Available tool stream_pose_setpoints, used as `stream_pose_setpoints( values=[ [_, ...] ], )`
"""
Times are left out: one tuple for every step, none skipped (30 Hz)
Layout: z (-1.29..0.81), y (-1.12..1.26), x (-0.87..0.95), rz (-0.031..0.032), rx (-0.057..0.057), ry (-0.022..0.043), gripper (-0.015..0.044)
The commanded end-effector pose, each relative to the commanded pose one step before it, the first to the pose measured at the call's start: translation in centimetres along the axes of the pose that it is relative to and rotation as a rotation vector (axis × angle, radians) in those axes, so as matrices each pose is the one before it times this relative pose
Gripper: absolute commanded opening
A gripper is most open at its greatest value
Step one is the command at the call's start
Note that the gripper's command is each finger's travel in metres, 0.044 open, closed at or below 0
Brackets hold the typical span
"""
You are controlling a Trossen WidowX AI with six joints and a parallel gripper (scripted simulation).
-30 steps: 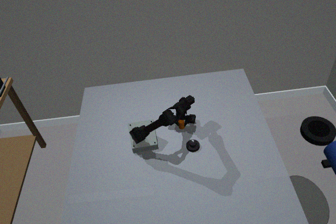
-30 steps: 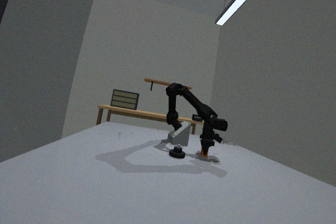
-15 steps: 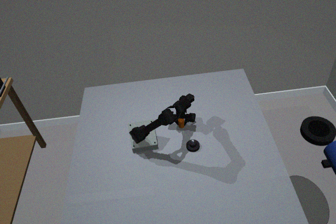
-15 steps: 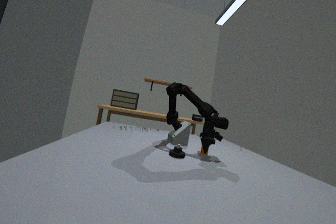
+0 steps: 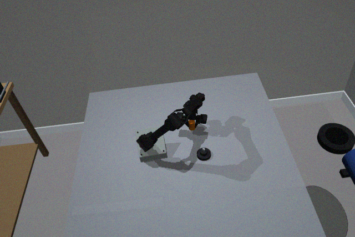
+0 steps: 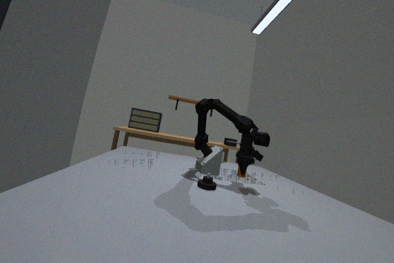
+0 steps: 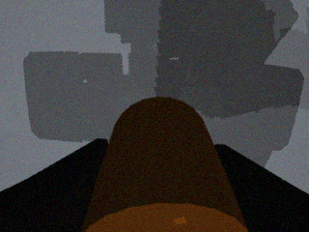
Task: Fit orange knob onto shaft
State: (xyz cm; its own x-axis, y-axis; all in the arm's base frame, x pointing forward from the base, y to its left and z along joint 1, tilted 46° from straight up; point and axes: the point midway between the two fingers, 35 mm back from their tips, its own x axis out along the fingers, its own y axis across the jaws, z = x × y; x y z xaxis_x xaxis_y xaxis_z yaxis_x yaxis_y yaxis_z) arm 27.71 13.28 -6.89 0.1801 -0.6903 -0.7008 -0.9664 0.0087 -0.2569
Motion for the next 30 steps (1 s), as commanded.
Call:
stream_pose_setpoints(
  values=[
    [0.22,-0.225,-1.915,-0.0041,0.0087,-0.01439,0.0],
    [0.014,-0.001,-0.312,0.00009,0.0,-0.00003,0.0],
    [0.011,0.001,-0.313,0.00008,0.0,0.0,0.0],
    [0.009,0.004,-0.314,0.00008,0.0,0.00003,0.0],
    [0.019,-0.005,-0.313,0.00007,0.0,0.00006,0.0],
    [0.016,-0.002,-0.315,0.00006,0.0,0.00009,0.0],
    [0.013,0.0,-0.316,0.00005,0.0,0.00012,0.0],
    [0.01,0.002,-0.317,0.00005,0.0,0.00015,0.0],
    [0.007,0.005,-0.317,0.00004,0.0,0.00018,0.0],
    [0.004,0.007,-0.318,0.00004,0.0,0.00021,0.0],
    [0.001,0.009,-0.319,0.00003,0.0,0.00024,0.0],
    [-0.002,0.011,-0.32,0.00002,0.0001,0.00027,0.0],
    [-0.005,0.014,-0.32,0.00001,0.0001,0.0003,0.0],
    [-0.009,0.016,-0.321,0.0,0.0001,0.00033,0.0],
    [-0.002,0.006,-0.321,-0.00001,0.0001,0.00035,0.0],
    [-0.005,0.009,-0.322,-0.00002,0.0001,0.00038,0.0],
    [-0.008,0.011,-0.323,-0.00003,0.0001,0.00041,0.0],
    [-0.011,0.013,-0.324,-0.00004,0.0001,0.00044,0.0],
    [-0.015,0.016,-0.324,-0.00005,0.0001,0.00046,0.0],
    [-0.018,0.018,-0.324,-0.00006,0.0001,0.00049,0.0],
    [-0.017,0.016,-0.265,-0.00005,0.0001,0.00042,0.0],
    [-0.011,0.01,-0.159,-0.00004,0.0001,0.00026,0.0],
    [-0.004,0.004,-0.053,-0.00001,0.0,0.00009,0.0],
    [0.0,0.0,0.0,0.0,0.0,0.0,0.0],
    [-0.024,0.002,0.0,0.0,0.0,0.00002,0.0],
    [-0.024,0.002,0.0,0.0,0.0,0.00002,0.0],
    [-0.034,-0.038,0.011,0.00008,-0.0001,-0.00024,0.0],
    [-0.102,-0.115,0.033,0.00023,-0.0002,-0.00071,0.0],
    [-0.171,-0.191,0.055,0.00037,-0.0004,-0.00115,0.0],
    [-0.208,-0.228,0.067,0.00042,-0.0004,-0.00134,0.0]
  ],
)
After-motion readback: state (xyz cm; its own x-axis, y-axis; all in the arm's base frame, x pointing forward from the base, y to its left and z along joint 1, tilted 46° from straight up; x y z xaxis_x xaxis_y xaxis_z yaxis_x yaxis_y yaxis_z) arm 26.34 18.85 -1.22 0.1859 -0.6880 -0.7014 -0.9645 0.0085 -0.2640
